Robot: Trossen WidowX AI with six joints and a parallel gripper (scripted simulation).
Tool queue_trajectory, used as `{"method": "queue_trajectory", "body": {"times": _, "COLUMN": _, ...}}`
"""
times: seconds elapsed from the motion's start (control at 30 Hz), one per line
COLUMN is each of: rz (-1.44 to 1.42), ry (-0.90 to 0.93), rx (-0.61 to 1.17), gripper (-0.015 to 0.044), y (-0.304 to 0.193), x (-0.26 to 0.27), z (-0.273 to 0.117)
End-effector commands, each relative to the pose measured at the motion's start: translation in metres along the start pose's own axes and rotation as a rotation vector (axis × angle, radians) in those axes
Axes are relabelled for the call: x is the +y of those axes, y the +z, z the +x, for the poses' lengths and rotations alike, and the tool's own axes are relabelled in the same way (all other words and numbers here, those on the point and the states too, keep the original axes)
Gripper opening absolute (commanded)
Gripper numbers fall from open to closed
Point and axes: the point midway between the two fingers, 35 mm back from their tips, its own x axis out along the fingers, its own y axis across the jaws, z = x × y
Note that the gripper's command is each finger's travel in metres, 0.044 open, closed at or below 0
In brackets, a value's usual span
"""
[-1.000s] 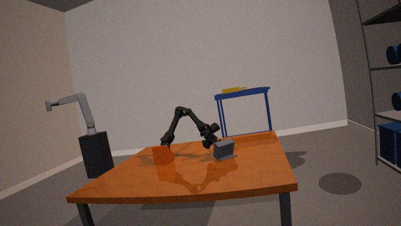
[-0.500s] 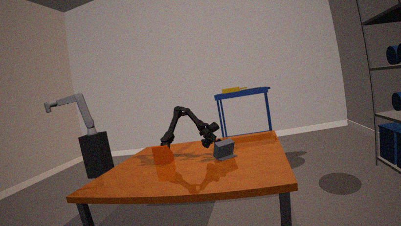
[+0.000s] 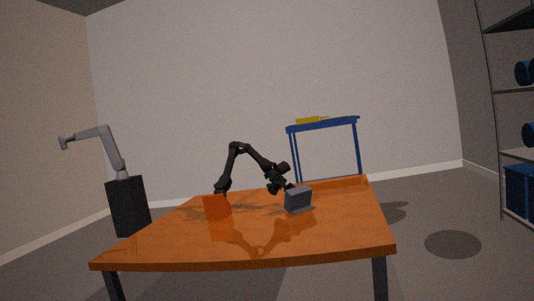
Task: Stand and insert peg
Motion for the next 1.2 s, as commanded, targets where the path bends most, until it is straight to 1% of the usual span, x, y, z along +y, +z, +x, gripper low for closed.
{"method": "queue_trajectory", "body": {"times": 0.0, "rz": 0.005, "ry": 0.0, "rx": 0.006, "gripper": 0.044, "y": -0.002, "x": 0.0, "z": -0.007}}
{"method": "queue_trajectory", "body": {"times": 1.17, "rz": 0.002, "ry": -0.001, "rx": 0.003, "gripper": 0.044, "y": -0.001, "x": -0.003, "z": -0.056}}
